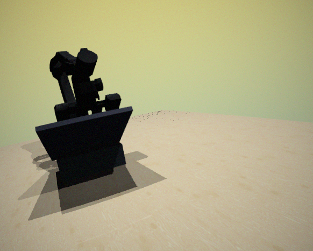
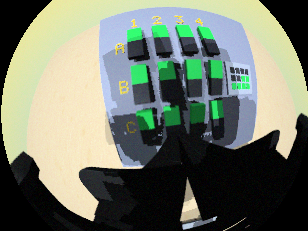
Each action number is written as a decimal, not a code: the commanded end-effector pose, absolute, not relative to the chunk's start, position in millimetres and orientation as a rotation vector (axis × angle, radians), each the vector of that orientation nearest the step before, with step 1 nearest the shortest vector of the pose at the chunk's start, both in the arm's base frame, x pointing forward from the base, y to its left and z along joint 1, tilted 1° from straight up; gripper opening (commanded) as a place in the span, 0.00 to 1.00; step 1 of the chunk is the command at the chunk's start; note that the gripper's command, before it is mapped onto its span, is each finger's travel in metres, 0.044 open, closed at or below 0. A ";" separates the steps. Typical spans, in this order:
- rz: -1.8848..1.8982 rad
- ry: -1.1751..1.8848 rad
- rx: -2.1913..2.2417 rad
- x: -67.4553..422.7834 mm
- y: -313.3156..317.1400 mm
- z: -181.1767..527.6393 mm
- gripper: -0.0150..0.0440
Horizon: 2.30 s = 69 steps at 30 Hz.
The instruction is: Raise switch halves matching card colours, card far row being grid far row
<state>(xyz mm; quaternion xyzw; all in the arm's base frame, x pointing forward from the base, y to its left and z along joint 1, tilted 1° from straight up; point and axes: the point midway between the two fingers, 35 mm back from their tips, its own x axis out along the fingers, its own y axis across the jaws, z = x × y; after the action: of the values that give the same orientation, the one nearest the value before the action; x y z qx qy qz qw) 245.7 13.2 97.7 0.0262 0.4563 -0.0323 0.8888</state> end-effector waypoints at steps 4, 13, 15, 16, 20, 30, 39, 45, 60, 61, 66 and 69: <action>-0.063 0.953 0.051 245.1 13.4 95.0 0.25; -0.063 0.953 0.051 245.1 13.4 95.0 0.25; -0.063 0.953 0.051 245.1 13.4 95.0 0.25; -0.063 0.953 0.051 245.1 13.4 95.0 0.25; -0.063 0.953 0.051 245.1 13.4 95.0 0.25; -0.063 0.953 0.051 245.5 13.4 94.5 0.25; -0.063 0.953 0.051 246.1 13.4 93.5 0.25; -0.063 0.953 0.051 246.6 13.3 92.8 0.25; -0.063 0.953 0.051 247.7 13.3 91.1 0.25; -0.063 0.953 0.051 247.8 13.3 91.0 0.25; -0.063 0.953 0.051 248.1 13.3 90.5 0.25; -0.063 0.953 0.051 248.4 13.3 90.1 0.25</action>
<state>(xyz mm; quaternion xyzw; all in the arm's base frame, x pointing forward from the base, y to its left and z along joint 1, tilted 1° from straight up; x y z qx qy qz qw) 248.3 12.9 91.3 0.0260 0.4579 -0.0323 0.8880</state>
